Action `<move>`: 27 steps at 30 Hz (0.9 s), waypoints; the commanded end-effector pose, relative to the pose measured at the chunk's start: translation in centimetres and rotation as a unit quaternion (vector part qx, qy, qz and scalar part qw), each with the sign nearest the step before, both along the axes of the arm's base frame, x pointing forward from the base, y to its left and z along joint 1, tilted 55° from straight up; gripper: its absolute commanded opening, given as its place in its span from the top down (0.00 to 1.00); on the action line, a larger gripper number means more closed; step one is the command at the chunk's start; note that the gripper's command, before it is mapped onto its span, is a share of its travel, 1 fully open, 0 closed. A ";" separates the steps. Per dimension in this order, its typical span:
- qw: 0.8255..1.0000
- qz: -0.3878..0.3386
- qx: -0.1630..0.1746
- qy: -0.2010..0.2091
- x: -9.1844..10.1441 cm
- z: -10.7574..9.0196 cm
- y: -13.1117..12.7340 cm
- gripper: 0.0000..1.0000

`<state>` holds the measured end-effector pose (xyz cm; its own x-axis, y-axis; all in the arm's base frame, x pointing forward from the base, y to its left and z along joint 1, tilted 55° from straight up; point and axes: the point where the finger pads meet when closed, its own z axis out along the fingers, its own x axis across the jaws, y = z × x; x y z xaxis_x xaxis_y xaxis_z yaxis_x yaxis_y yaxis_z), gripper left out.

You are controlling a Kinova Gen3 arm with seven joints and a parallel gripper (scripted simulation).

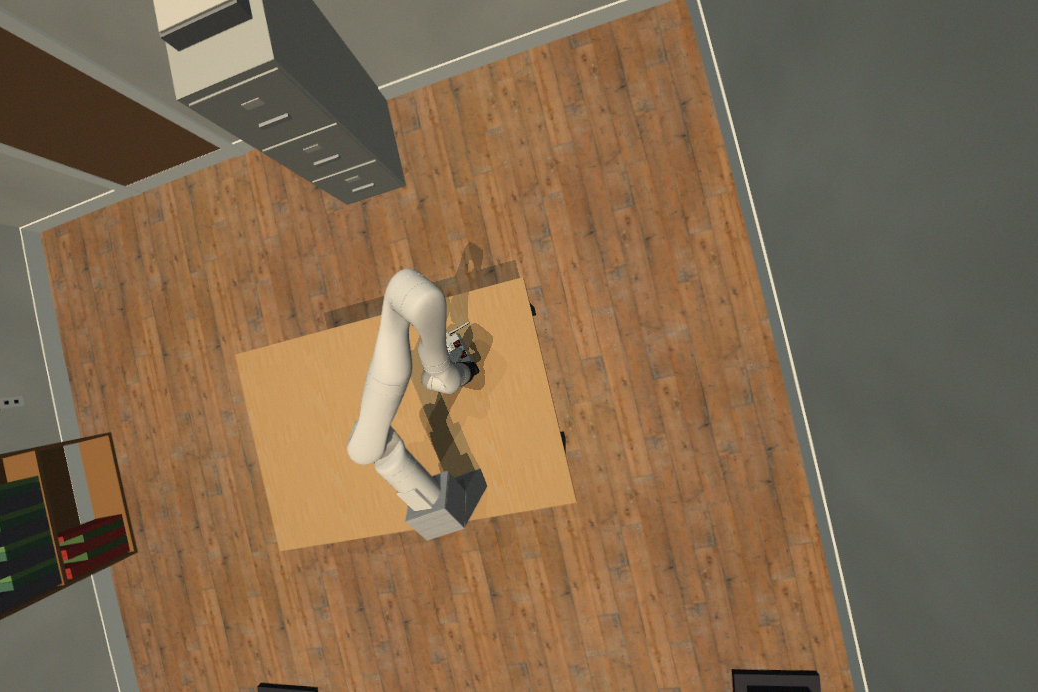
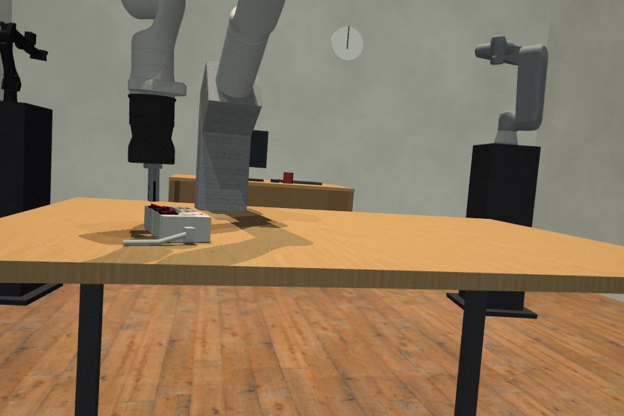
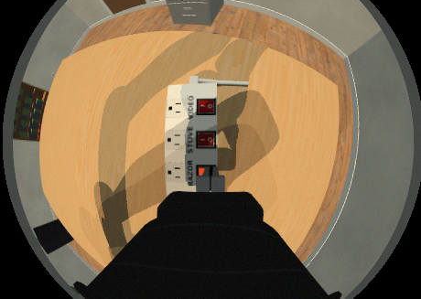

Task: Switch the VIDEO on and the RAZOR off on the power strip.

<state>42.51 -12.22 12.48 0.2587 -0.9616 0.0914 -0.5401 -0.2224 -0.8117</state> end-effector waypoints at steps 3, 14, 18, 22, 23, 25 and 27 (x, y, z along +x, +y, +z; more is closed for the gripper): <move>1.000 -0.002 -0.004 -0.001 0.1 0.0 0.0 1.00; 1.000 -0.006 -0.007 -0.001 0.2 -0.2 0.1 1.00; 1.000 -0.008 -0.009 -0.002 0.6 -0.3 -0.1 1.00; 1.000 -0.008 -0.009 -0.003 0.8 -0.4 -0.1 1.00; 1.000 -0.008 -0.009 -0.003 0.8 -0.4 -0.1 1.00; 1.000 -0.008 -0.009 -0.003 0.8 -0.4 -0.1 1.00; 1.000 -0.008 -0.009 -0.003 0.8 -0.4 -0.1 1.00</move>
